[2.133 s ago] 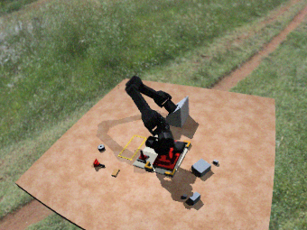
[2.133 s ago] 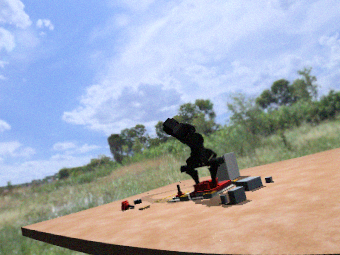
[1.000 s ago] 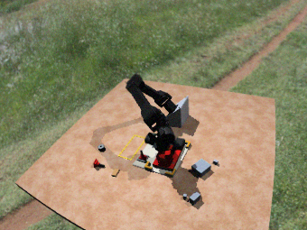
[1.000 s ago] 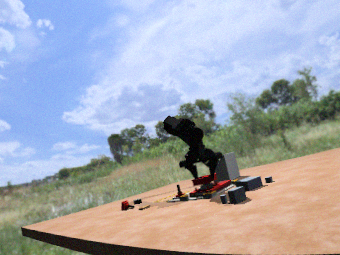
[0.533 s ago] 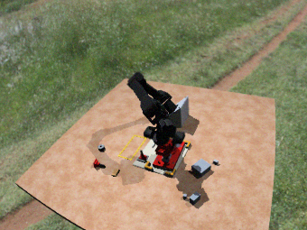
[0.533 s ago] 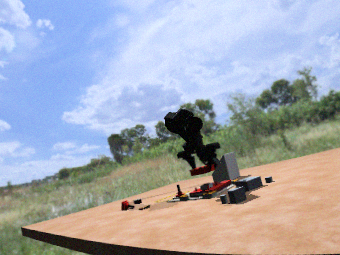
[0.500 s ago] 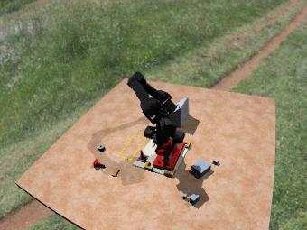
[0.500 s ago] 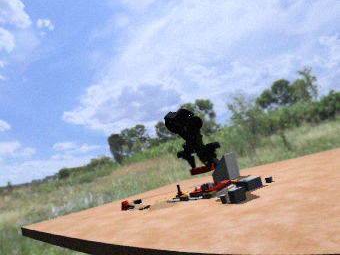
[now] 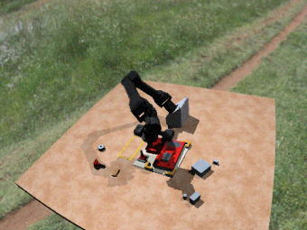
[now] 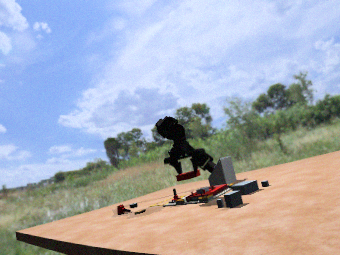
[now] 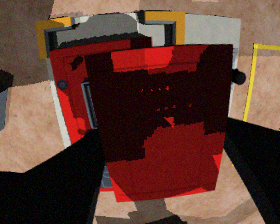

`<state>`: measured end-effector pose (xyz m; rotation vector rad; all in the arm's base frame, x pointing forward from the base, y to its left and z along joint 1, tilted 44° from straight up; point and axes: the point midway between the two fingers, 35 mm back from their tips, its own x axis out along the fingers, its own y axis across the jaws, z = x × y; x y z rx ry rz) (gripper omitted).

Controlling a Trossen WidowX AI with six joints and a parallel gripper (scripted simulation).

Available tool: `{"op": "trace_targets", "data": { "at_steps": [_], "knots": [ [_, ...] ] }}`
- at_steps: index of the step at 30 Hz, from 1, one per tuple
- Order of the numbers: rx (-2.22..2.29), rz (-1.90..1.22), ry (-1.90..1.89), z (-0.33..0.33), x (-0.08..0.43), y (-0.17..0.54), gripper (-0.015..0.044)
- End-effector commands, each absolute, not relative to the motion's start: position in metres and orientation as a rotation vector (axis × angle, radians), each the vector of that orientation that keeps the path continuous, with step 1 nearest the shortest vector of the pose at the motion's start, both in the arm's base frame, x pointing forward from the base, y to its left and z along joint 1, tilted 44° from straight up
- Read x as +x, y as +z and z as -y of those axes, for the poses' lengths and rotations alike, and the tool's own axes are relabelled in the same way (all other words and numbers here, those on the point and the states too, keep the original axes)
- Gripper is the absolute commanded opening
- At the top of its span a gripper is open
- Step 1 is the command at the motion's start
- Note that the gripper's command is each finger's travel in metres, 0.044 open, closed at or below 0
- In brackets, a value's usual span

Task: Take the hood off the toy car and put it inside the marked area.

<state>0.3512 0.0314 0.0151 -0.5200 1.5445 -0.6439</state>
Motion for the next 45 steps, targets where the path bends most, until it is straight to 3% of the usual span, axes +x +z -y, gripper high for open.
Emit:
{"op": "trace_targets", "data": {
  "at_steps": [1,45],
  "knots": [
    [-0.523,-1.540,-0.640,-0.020,0.350,0.029,0.0000],
    [-0.531,-1.540,-0.658,0.089,0.293,0.137,0.0000]
  ]
}}
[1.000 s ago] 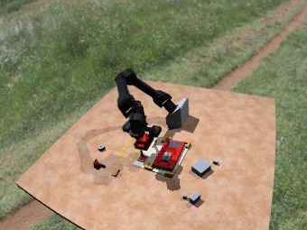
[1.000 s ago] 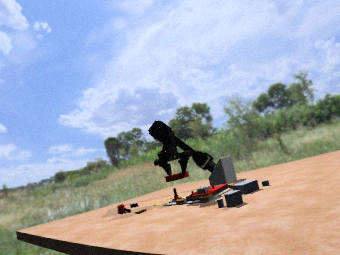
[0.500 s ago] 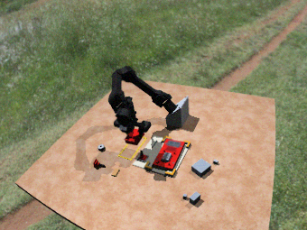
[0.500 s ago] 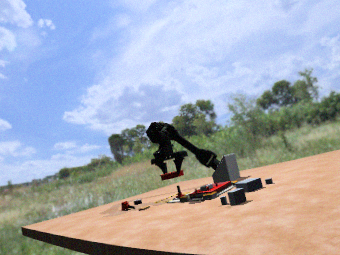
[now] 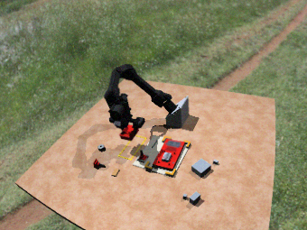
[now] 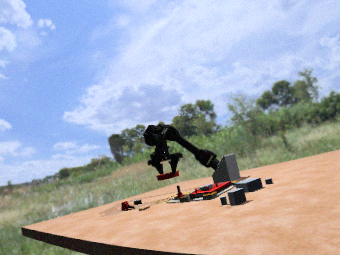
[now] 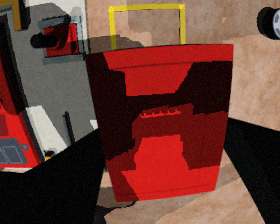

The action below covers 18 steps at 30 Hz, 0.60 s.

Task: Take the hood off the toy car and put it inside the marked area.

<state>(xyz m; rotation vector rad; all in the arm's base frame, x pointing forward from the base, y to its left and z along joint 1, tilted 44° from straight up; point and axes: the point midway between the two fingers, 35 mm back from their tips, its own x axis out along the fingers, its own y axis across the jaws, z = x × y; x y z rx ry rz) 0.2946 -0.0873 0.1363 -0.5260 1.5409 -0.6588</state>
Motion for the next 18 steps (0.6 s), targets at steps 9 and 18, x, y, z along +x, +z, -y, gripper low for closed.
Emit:
{"op": "trace_targets", "data": {
  "at_steps": [9,18],
  "knots": [
    [-0.531,-1.540,-0.658,0.0931,0.2937,0.1328,0.0000],
    [-0.530,-1.540,-0.657,0.0973,0.2938,0.1280,0.0000]
  ]
}}
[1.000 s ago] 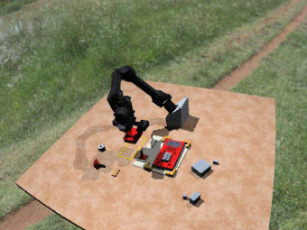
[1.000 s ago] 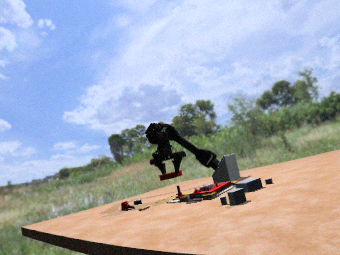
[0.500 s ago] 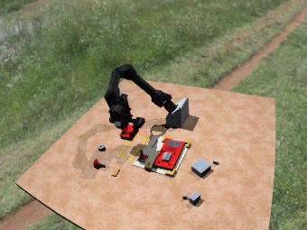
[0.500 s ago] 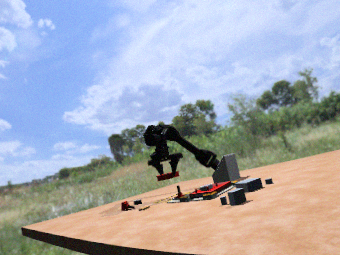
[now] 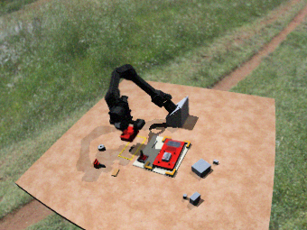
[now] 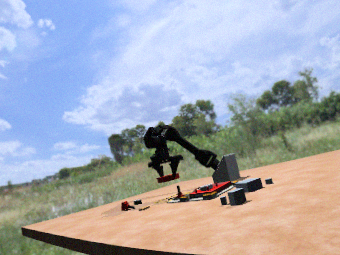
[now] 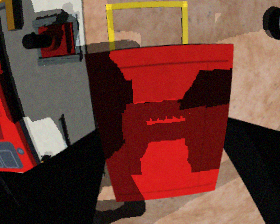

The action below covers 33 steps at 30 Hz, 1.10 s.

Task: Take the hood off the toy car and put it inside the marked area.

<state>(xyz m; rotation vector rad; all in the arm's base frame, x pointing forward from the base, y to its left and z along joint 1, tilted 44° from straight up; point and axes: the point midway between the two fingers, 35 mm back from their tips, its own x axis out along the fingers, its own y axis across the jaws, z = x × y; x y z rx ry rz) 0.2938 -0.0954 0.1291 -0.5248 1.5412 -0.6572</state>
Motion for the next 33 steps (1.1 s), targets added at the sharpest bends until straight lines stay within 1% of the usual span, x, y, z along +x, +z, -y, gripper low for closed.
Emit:
{"op": "trace_targets", "data": {
  "at_steps": [1,33],
  "knots": [
    [-0.530,-1.540,-0.657,0.098,0.294,0.128,0.0000],
    [-0.530,-1.540,-0.657,0.113,0.293,0.111,0.0000]
  ]
}}
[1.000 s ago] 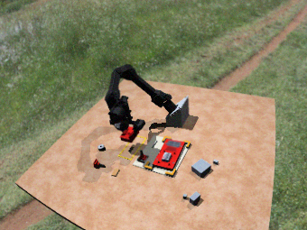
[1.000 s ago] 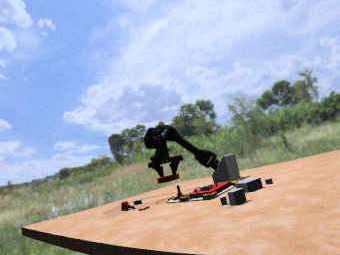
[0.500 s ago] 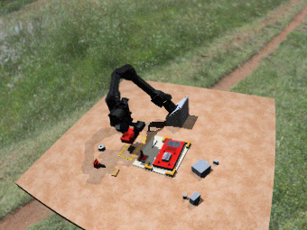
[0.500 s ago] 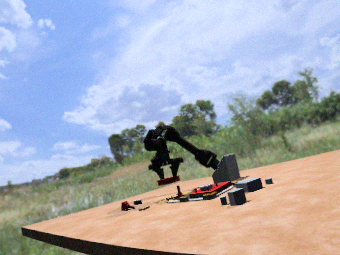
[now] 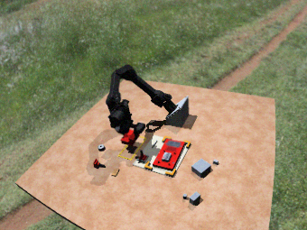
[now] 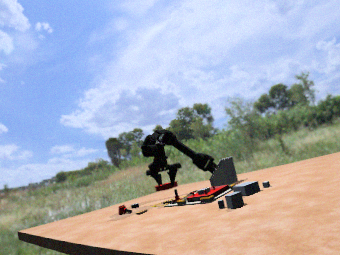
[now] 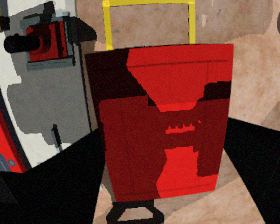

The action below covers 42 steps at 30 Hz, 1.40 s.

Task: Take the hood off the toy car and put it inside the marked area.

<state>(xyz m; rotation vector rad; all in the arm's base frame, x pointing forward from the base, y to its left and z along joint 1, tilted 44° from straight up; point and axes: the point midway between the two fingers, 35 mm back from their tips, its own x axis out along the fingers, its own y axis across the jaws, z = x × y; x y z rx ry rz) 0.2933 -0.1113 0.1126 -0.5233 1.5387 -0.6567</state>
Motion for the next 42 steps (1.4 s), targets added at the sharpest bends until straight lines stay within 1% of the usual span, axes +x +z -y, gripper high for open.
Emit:
{"op": "trace_targets", "data": {
  "at_steps": [1,42],
  "knots": [
    [-0.530,-1.540,-0.657,0.114,0.293,0.110,0.0000],
    [-0.532,-1.539,-0.659,0.134,0.290,0.090,0.0000]
  ]
}}
